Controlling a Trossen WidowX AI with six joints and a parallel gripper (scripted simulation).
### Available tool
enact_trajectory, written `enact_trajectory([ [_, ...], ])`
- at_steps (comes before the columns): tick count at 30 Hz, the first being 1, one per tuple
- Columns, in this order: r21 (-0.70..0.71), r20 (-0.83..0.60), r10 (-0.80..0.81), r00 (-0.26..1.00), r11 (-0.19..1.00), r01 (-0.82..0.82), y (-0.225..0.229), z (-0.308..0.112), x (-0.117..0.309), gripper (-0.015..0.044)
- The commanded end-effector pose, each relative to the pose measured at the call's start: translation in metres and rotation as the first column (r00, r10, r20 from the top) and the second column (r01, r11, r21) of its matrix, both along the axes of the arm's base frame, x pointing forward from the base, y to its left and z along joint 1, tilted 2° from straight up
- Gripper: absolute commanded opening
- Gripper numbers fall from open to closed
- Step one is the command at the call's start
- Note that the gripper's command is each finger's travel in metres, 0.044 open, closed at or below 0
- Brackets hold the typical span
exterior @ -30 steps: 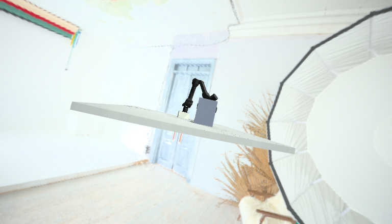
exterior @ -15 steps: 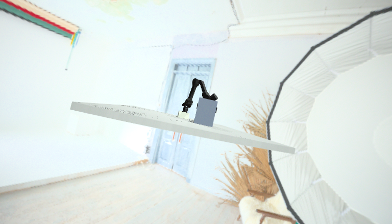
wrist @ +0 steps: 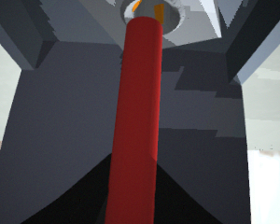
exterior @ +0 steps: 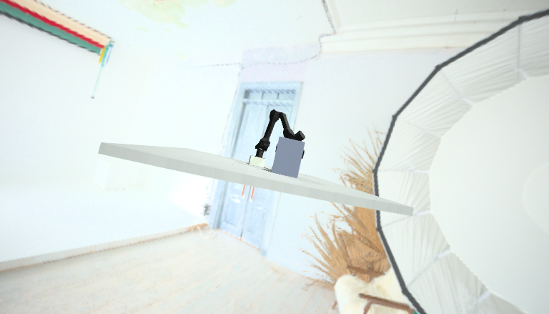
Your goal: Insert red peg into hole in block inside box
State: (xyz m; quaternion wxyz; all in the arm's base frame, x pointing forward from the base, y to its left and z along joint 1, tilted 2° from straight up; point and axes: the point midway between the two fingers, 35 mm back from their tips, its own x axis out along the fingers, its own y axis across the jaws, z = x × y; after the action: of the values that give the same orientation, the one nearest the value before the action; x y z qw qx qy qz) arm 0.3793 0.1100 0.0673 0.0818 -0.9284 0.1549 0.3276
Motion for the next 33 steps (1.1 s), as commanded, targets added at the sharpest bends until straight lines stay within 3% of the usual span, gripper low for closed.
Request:
enact_trajectory([
  [1, 0.0, -0.002, 0.003, 1.0, 1.0, -0.003, 0.001, -0.001, 0.003, 0.0],
  [33, -0.001, -0.002, 0.003, 1.0, 1.0, -0.003, 0.001, -0.023, 0.006, 0.0],
])
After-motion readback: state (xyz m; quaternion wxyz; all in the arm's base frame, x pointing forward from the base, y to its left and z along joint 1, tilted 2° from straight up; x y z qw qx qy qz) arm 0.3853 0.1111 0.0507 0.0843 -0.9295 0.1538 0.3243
